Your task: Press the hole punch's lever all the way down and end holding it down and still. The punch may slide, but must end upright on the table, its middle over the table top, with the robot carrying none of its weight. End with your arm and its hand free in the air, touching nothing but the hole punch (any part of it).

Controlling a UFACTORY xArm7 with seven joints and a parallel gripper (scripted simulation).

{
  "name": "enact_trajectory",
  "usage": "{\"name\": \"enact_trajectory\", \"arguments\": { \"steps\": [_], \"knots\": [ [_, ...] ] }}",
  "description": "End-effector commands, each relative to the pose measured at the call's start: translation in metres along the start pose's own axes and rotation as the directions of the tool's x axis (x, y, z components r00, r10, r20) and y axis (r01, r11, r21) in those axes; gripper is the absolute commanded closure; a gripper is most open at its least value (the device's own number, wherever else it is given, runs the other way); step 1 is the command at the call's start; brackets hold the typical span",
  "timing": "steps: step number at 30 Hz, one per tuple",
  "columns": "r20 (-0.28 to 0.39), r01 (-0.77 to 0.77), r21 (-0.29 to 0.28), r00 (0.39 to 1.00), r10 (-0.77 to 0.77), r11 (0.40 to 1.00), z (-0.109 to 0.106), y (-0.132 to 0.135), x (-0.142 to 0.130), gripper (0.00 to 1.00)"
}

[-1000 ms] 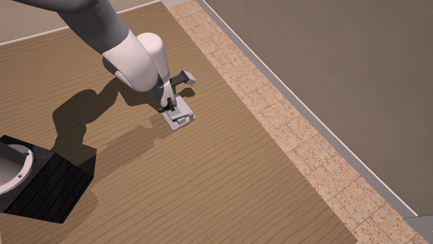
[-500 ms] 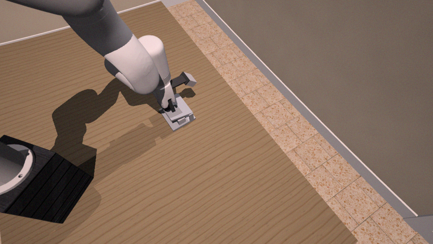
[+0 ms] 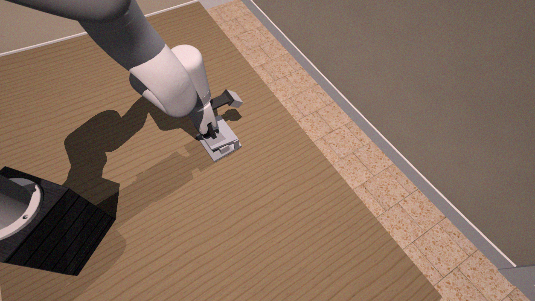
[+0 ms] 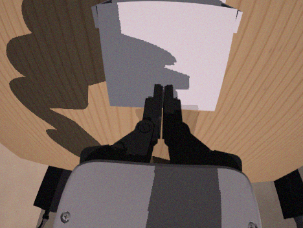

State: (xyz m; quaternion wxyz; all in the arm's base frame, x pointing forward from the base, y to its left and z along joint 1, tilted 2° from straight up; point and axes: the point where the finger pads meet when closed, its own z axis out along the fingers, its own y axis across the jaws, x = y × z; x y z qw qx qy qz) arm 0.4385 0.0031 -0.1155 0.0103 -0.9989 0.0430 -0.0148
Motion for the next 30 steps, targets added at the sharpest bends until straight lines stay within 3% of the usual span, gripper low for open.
{"name": "enact_trajectory", "arguments": {
  "steps": [1,30],
  "knots": [
    [-0.002,0.0,0.0,1.0,0.0,1.0,0.004,0.0,0.001,1.0],
    [-0.002,0.0,0.0,1.0,0.0,1.0,0.015,0.0,0.001,1.0]
  ]
}}
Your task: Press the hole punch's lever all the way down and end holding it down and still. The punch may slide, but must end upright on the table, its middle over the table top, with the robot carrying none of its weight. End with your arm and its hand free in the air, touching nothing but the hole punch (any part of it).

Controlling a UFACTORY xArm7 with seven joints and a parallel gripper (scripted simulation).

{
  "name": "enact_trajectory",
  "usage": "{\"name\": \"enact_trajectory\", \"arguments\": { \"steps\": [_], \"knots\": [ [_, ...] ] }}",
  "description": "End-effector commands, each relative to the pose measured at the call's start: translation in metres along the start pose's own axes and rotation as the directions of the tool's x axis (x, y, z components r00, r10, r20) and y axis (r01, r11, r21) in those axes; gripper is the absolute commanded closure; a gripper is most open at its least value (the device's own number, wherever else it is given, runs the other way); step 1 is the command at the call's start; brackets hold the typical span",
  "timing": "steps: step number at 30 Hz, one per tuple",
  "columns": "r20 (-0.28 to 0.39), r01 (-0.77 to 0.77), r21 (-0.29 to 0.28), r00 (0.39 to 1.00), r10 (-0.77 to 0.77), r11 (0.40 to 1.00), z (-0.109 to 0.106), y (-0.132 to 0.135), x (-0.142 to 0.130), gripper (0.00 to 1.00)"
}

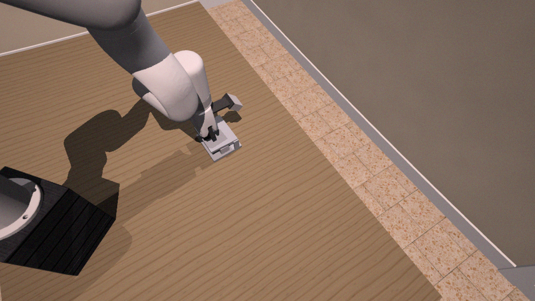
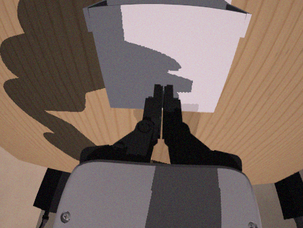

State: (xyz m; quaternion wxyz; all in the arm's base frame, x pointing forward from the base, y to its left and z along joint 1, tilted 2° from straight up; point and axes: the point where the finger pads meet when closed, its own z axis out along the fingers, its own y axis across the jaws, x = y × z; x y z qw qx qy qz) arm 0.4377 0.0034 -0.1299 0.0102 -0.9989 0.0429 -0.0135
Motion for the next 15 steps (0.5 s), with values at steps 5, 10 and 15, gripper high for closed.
{"name": "enact_trajectory", "arguments": {
  "steps": [5,10,15],
  "knots": [
    [-0.005,0.0,0.0,1.0,0.0,1.0,0.0027,-0.0001,0.0023,1.0],
    [-0.005,0.0,0.0,1.0,0.0,1.0,0.0027,-0.0001,0.0023,1.0],
    [-0.005,0.0,0.0,1.0,0.0,1.0,0.0028,-0.0001,0.0023,1.0]
  ]
}}
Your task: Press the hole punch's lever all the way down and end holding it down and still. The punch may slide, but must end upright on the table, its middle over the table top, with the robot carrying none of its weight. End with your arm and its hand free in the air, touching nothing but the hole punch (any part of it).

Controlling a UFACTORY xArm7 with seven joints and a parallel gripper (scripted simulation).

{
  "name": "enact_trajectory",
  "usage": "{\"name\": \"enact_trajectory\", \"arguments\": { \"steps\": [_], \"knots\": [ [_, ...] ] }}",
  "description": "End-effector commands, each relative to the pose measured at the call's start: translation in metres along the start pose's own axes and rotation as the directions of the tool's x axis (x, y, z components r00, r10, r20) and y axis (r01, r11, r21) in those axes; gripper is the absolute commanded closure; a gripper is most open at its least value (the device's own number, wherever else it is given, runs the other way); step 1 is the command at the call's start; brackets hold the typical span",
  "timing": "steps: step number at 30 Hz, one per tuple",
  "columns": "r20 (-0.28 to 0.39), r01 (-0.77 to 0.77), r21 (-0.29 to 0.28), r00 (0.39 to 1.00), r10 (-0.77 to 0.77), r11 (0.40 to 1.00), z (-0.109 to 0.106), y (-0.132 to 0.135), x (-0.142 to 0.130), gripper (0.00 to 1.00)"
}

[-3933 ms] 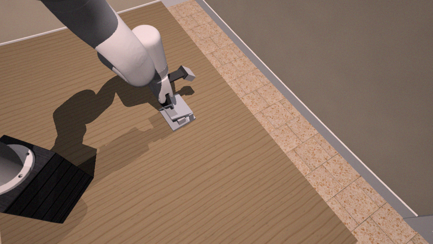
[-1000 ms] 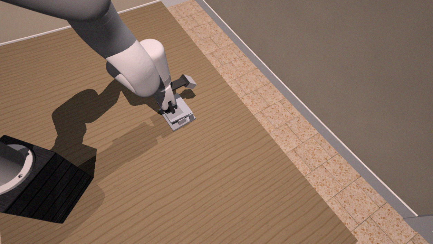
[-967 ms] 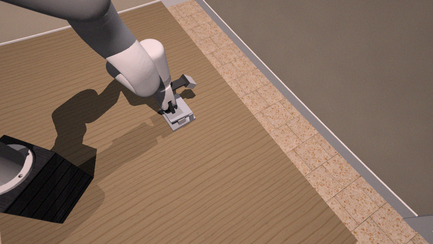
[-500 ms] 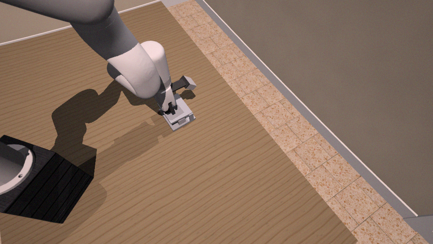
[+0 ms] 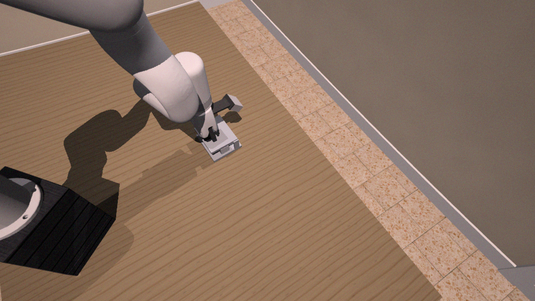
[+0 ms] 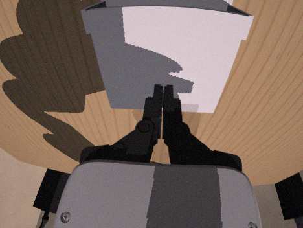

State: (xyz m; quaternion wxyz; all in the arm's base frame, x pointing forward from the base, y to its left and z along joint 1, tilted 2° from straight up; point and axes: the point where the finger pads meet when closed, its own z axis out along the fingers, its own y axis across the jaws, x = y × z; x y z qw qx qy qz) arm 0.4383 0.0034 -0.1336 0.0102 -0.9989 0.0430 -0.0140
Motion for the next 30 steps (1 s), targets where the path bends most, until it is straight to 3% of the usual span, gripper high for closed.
{"name": "enact_trajectory", "arguments": {
  "steps": [1,30],
  "knots": [
    [-0.004,0.0,0.0,1.0,0.0,1.0,-0.0009,-0.0001,0.0018,1.0],
    [-0.004,0.0,0.0,1.0,0.0,1.0,0.0025,-0.0001,0.0018,1.0]
  ]
}}
